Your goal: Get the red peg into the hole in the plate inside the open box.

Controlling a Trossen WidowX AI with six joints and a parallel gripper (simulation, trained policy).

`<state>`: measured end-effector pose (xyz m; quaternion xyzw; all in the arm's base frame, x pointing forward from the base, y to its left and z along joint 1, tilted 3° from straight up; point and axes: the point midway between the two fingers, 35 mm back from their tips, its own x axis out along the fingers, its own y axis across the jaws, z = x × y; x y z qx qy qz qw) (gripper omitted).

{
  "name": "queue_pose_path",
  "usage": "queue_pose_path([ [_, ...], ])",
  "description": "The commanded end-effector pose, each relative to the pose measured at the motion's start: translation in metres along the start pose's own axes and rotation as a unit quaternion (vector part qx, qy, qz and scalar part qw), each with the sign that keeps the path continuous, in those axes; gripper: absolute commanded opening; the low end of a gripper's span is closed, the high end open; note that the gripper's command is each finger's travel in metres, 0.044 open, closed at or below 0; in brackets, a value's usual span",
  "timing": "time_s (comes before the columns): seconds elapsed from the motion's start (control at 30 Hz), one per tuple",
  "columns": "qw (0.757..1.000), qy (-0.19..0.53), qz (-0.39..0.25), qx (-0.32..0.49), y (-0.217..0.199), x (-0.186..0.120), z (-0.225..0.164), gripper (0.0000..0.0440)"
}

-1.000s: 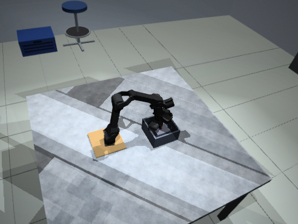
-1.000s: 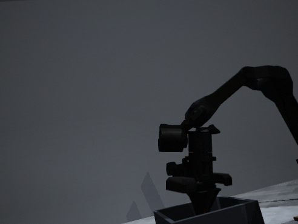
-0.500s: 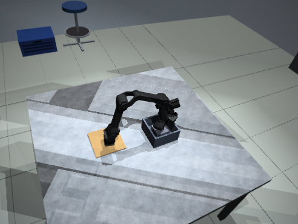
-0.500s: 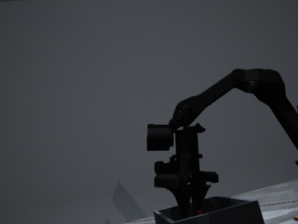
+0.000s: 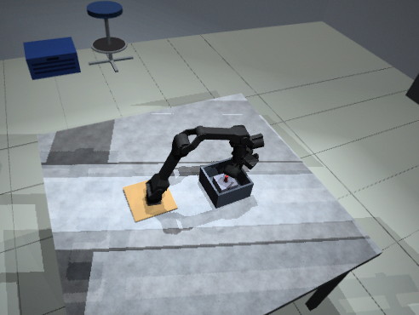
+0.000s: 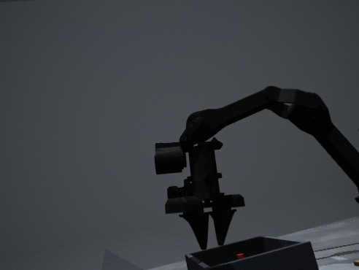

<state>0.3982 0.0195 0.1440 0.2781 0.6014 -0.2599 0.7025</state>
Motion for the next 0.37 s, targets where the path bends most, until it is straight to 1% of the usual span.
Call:
queue_pose_path([
  [0.0, 1.000, 0.016, -0.005, 0.007, 0.006, -0.005, 0.002, 0.0245],
  [0.33, 0.998, 0.054, -0.027, 0.025, 0.018, -0.021, 0.003, 0.0261],
])
